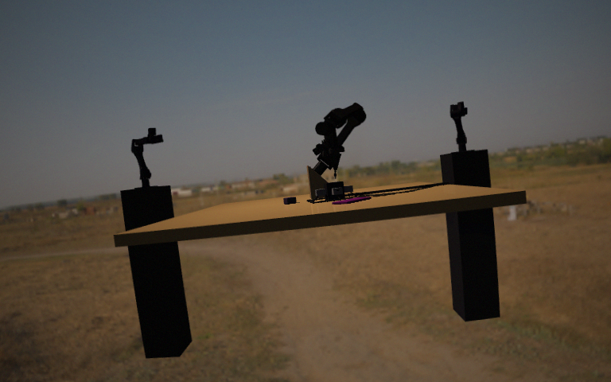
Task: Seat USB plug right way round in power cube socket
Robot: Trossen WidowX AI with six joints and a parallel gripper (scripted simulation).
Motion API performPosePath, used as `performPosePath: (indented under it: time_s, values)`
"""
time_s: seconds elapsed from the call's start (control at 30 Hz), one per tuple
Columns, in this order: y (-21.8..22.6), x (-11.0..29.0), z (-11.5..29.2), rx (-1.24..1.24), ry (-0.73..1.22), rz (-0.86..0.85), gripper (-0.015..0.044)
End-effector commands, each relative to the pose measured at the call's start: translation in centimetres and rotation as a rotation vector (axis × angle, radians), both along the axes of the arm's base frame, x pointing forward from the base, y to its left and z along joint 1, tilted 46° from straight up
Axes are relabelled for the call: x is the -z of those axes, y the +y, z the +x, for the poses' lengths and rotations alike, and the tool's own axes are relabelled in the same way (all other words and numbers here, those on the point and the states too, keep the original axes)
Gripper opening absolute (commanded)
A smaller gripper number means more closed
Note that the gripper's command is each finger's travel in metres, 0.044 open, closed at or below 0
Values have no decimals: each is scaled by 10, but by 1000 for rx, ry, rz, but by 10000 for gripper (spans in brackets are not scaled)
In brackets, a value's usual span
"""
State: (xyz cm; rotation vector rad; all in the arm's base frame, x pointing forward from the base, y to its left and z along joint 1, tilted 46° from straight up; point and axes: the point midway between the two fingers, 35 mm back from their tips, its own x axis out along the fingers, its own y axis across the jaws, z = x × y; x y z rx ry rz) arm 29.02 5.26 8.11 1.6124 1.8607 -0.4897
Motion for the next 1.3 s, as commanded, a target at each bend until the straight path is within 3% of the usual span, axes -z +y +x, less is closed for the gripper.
performPosePath:
  time_s: [0.0,1.27]
  values:
    - [2,0,0,3,6,7,0]
    - [7,1,-1,14,25,30,0]
